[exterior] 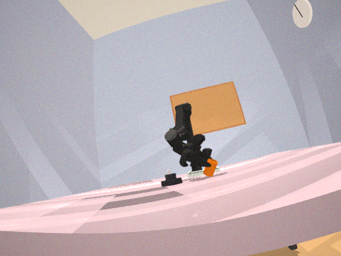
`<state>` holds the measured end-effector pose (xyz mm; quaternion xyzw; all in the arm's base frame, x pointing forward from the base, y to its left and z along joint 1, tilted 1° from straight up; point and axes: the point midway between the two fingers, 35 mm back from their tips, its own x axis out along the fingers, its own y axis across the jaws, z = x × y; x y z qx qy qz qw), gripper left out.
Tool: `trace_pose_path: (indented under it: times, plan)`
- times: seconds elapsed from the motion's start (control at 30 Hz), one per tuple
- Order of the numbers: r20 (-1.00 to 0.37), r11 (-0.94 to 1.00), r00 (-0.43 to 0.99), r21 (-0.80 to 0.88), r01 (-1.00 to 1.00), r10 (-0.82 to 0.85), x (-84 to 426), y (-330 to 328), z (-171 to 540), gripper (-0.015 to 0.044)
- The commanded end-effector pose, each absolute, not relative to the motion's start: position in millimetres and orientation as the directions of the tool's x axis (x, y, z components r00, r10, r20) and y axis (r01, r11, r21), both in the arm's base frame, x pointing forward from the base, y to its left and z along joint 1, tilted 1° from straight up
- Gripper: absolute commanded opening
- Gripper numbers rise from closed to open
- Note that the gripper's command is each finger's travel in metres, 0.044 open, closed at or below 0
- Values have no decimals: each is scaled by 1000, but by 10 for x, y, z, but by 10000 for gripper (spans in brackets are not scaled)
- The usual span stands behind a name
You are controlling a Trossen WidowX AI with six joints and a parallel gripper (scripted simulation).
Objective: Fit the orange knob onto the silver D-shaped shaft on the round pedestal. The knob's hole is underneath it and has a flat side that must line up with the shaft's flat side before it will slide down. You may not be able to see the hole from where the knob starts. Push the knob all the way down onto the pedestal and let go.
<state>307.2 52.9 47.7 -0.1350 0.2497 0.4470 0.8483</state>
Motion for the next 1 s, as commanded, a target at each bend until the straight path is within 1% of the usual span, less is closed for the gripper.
trace_pose_path:
  times: [0.0, 0.53, 0.7, 0.8, 0.97]
  plan:
    - [-471, 559, 495, -7, -829, 730, 3036, 490, 462, 179]
    - [-230, 558, 544, -5, -830, 807, 2945, 362, 384, 179]
    - [-284, 559, 537, -6, -829, 794, 2952, 365, 404, 179]
    - [-265, 559, 540, -6, -829, 799, 2963, 372, 397, 258]
    - [-265, 559, 540, -6, -829, 799, 2963, 372, 397, 260]
